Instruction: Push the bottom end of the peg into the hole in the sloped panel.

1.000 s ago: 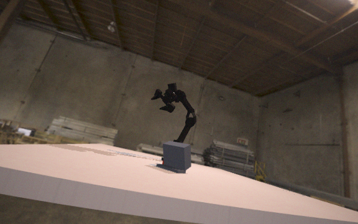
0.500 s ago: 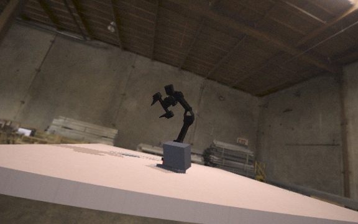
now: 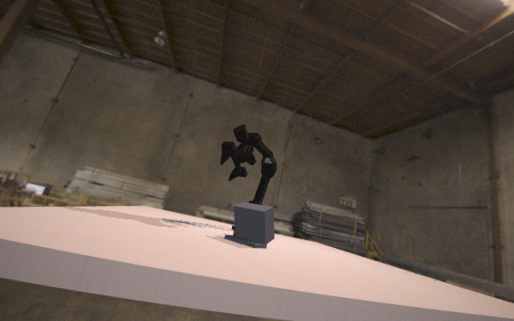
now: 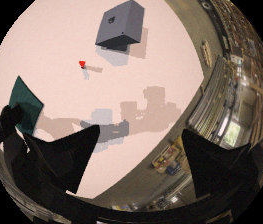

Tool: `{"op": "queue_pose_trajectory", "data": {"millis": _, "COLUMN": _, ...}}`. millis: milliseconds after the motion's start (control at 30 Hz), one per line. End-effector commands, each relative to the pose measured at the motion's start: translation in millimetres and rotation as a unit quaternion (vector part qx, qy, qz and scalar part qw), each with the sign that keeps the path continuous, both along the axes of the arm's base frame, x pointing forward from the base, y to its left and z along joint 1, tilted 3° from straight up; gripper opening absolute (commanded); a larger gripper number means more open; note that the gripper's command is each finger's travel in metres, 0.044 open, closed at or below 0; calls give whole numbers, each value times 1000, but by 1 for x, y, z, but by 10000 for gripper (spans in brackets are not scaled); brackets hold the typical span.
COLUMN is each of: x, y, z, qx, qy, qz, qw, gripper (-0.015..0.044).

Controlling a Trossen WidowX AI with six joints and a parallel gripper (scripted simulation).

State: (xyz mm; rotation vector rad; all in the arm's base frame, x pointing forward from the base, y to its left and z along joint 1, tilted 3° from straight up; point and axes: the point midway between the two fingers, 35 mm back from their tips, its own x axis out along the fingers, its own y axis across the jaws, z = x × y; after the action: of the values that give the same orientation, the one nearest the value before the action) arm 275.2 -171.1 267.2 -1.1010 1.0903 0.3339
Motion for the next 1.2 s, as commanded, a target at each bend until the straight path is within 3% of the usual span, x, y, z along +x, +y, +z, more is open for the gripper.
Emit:
{"op": "queue_pose_trajectory", "data": {"millis": 0, "x": 5, "y": 8, "z": -14, "qx": -7, "qy": 32, "qz": 56, "qw": 998, "gripper": 440}}
{"op": "queue_pose_trajectory", "data": {"millis": 567, "x": 22, "y": 43, "z": -67, "qx": -39, "qy": 153, "qz": 299, "qw": 941, "gripper": 440}}
{"op": "queue_pose_trajectory", "data": {"millis": 1167, "x": 22, "y": 83, "z": -118, "qx": -51, "qy": 238, "qz": 539, "qw": 806, "gripper": 440}}
